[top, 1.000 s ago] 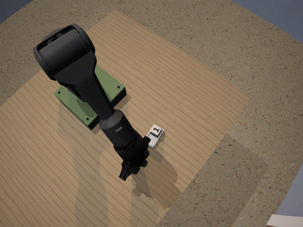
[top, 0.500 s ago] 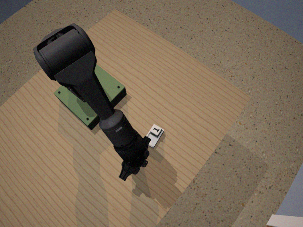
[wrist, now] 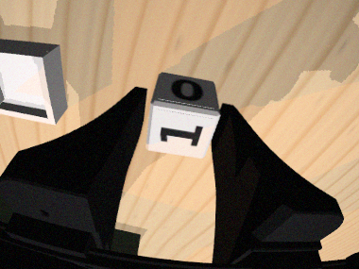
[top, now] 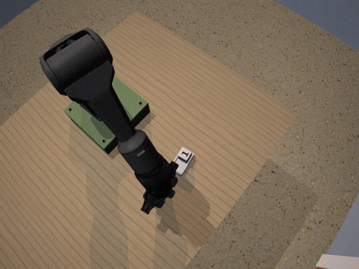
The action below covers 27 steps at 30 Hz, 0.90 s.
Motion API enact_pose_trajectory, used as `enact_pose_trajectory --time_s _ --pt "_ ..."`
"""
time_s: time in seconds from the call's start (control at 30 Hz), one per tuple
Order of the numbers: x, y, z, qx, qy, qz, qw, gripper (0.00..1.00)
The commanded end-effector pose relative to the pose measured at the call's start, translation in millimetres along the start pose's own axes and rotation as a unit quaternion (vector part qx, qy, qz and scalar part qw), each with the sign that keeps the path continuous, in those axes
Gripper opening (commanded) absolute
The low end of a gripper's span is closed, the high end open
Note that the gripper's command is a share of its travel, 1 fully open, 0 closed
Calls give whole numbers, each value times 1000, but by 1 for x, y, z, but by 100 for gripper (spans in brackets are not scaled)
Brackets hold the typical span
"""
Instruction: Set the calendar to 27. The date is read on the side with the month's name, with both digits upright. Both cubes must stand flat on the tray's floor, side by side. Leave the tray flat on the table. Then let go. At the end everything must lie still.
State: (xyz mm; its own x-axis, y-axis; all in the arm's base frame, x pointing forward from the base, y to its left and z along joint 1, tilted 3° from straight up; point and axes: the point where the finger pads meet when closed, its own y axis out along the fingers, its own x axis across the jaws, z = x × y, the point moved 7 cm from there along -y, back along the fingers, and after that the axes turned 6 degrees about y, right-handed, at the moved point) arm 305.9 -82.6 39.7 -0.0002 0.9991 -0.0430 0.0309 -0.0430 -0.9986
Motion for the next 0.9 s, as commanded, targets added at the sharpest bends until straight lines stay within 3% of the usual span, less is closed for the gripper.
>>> enact_pose_trajectory --time_s 0.0,0.03,0.53,0.87 --pt "0 1 1 2 0 0 1000 55" --pt "0 1 1 2 0 0 1000 60" --pt "0 -4 0 -1 0 1 1000 60" --pt "0 -47 -1 -2 0 0 1000 60"
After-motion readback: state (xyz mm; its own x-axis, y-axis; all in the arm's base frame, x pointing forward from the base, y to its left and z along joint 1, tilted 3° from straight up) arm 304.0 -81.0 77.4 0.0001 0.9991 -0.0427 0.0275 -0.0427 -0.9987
